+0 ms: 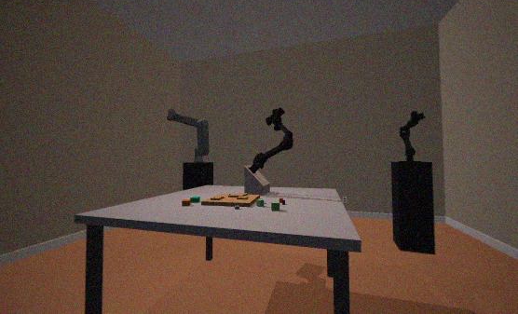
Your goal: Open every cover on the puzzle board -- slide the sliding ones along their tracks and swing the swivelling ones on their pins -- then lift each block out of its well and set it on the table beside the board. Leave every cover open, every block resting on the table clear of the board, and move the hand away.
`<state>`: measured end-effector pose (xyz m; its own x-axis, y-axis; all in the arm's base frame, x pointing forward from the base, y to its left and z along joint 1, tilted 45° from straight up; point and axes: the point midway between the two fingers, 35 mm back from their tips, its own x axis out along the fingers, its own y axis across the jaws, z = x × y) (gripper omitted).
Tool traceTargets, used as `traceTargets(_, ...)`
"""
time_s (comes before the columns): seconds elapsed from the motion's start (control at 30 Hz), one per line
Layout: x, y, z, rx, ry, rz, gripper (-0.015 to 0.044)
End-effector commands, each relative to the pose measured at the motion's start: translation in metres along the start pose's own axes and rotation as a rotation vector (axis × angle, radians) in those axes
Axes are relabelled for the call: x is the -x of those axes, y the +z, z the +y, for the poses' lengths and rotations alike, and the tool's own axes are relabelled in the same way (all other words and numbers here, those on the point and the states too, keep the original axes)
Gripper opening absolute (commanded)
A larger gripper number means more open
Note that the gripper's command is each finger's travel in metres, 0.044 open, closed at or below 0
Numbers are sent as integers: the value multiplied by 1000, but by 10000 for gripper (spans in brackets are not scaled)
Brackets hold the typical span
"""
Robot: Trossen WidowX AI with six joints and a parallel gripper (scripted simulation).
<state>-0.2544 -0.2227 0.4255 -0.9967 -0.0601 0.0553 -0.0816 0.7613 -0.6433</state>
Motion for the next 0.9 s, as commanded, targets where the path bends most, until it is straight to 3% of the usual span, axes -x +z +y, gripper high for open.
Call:
traceTargets(0.0,5,13,-4,-7,-25,-36,0)
traceTargets(0.87,63,107,-49,-113,-226,-369,0)
